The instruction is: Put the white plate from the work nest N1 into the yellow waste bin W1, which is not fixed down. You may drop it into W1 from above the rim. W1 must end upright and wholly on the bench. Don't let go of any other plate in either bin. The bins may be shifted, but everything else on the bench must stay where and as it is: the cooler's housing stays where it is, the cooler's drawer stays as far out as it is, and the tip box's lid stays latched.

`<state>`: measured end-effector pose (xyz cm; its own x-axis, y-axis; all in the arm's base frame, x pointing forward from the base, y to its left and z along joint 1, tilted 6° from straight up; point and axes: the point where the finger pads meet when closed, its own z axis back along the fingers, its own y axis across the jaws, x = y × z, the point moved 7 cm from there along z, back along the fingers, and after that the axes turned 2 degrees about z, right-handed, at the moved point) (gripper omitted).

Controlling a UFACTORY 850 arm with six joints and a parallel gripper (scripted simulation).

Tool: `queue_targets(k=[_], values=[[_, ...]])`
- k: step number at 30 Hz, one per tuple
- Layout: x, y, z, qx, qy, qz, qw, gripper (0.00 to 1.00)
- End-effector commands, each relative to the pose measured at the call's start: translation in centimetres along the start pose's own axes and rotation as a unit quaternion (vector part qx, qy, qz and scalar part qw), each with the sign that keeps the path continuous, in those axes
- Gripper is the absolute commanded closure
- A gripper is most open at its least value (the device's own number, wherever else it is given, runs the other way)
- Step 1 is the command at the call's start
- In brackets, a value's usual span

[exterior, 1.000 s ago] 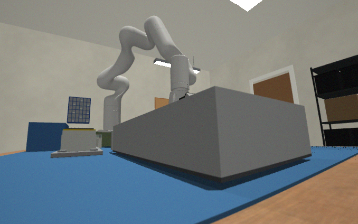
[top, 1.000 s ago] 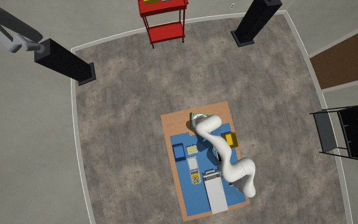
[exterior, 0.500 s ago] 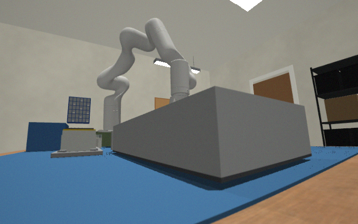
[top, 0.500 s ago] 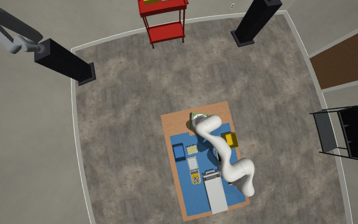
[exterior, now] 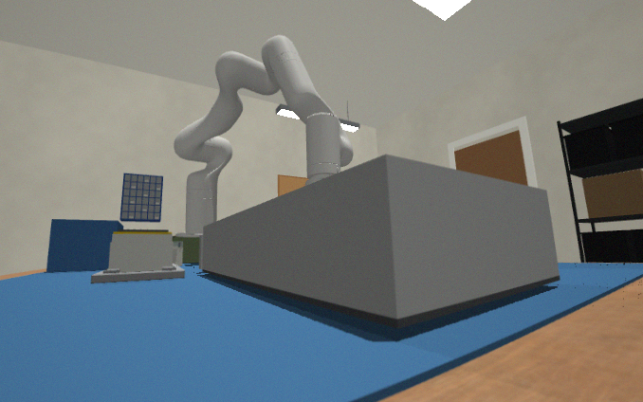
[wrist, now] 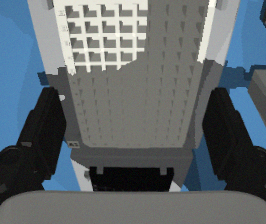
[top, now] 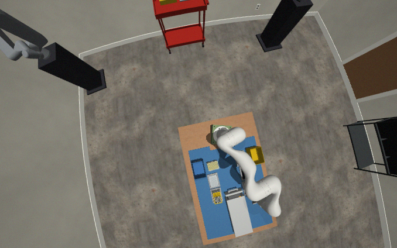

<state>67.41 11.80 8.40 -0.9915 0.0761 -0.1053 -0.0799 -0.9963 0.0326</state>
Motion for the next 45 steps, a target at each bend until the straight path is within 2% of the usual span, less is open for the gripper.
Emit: queue_targets(k=[1, 45], values=[[-0.1, 0.0, 0.1, 0.000, 0.001, 0.000, 1.000, 0.00], [-0.1, 0.0, -1.9, 0.000, 0.001, 0.000, 1.000, 0.00]])
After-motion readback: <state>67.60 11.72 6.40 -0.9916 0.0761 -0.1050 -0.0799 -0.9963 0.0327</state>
